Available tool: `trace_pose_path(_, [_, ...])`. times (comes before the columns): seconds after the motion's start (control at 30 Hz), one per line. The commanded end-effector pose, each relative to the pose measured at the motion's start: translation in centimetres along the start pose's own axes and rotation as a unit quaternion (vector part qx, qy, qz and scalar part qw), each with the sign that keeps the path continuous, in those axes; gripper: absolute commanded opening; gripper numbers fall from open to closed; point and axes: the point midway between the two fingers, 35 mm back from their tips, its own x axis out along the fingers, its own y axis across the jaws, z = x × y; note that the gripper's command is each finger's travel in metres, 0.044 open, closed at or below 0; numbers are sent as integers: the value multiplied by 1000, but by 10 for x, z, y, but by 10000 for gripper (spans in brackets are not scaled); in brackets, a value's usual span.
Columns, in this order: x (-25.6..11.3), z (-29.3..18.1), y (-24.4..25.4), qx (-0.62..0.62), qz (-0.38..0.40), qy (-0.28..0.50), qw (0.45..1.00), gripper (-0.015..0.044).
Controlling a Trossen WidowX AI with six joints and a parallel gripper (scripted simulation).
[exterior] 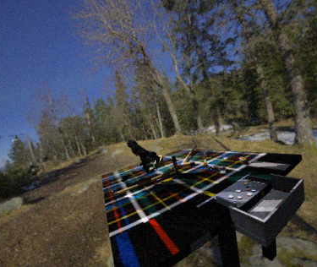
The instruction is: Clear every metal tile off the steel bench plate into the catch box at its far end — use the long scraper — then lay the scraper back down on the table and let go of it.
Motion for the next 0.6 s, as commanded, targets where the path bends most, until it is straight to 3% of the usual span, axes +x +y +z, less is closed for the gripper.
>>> trace_pose_path(0.0, [13,2,4,-7,7,-3,1000,0])
trace_pose_path(0.57, [50,1,13,-16,15,1,1000,0])
